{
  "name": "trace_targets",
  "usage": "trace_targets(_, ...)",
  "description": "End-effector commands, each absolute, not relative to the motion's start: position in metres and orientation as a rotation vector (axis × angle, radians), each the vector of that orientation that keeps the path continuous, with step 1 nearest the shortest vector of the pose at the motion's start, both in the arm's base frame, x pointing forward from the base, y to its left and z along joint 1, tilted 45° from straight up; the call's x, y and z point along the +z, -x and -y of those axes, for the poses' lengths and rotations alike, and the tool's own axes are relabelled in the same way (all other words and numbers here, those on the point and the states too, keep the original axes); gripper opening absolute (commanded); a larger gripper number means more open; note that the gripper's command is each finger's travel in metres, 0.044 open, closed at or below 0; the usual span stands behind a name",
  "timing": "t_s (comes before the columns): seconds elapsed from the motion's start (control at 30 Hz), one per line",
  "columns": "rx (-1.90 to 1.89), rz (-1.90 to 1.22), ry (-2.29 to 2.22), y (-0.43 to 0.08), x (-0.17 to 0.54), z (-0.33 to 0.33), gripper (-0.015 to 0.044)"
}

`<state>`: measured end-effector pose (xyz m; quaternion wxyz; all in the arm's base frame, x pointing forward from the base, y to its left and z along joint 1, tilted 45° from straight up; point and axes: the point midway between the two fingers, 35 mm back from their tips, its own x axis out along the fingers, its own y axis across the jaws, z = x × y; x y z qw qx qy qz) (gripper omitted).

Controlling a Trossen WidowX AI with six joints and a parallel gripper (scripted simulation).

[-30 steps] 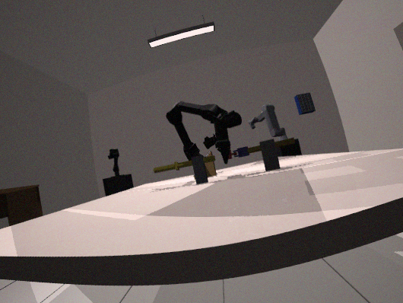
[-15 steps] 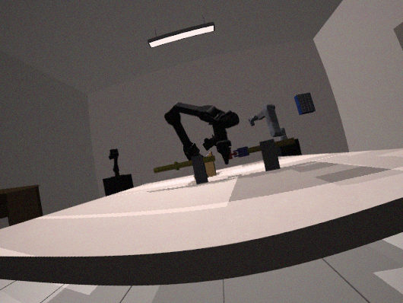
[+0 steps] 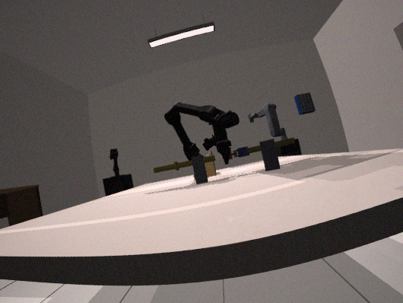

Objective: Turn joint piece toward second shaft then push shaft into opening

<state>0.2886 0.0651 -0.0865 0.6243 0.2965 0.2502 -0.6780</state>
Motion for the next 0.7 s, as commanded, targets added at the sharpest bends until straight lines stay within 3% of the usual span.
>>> trace_targets(0.0,-1.557,-0.573,-0.681,-0.2886,-0.0864,-0.0651,0.0173)
trace_targets(0.33,-1.557,-0.573,-0.681,-0.2886,-0.0864,-0.0651,0.0436)
trace_targets(0.67,-1.557,-0.573,-0.681,-0.2886,-0.0864,-0.0651,0.044)
